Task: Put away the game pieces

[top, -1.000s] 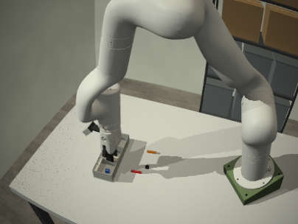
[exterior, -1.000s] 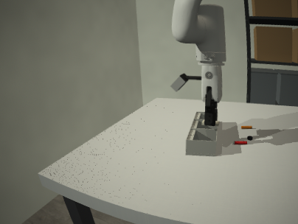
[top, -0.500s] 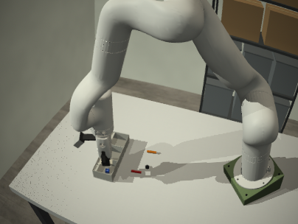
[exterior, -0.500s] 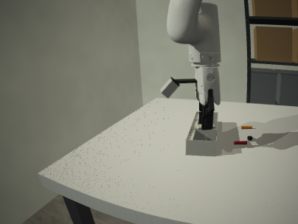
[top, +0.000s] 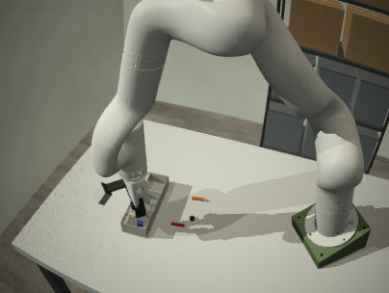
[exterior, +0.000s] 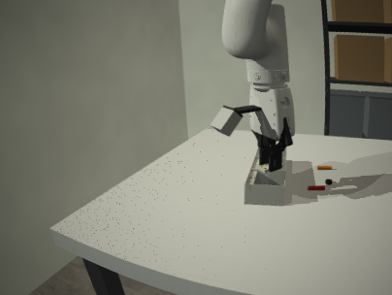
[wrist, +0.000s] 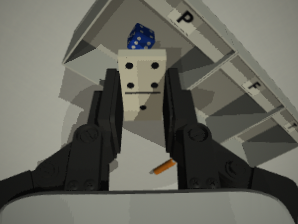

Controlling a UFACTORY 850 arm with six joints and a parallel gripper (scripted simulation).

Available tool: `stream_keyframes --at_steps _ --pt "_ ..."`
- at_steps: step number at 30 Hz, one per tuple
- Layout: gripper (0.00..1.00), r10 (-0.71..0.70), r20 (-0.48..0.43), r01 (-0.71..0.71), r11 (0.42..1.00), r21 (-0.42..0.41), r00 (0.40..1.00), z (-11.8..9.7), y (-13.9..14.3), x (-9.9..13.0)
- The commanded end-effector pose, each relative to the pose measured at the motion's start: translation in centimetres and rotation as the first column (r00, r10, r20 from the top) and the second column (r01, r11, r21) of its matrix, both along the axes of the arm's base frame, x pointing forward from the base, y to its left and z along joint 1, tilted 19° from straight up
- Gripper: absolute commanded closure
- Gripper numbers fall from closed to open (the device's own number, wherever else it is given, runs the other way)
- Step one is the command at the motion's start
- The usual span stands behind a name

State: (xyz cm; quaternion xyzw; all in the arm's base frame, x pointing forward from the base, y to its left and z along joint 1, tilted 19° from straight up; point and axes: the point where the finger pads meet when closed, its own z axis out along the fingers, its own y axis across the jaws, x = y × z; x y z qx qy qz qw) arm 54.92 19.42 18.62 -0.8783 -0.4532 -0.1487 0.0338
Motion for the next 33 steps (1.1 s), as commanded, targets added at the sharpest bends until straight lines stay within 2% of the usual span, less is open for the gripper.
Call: stream_keyframes --at_steps 1,10,12,13,18,27,33 --pt "1.00 0.150 0.033 -0.149 0.988 -0.032 0.988 0.09 0.01 0.06" --pt "1.00 0.384 0.064 -0.375 0.920 -0.113 0.921 0.10 0.06 0.05" --pt "1.00 0.384 0.064 -0.375 0.920 -0.113 0.921 0.10 0.06 0.05" --pt "1.00 0.456 0.071 -0.444 0.886 -0.138 0.887 0.10 0.07 0.06" --pt "1.00 0.560 0.078 -0.542 0.822 -0.174 0.825 0.10 0.09 0.05" --pt "1.00 0.732 0.099 -0.704 0.677 -0.217 0.674 0.11 0.12 0.05" --pt "1.00 0.733 0.099 -0.704 0.676 -0.217 0.673 0.11 0.11 0.05"
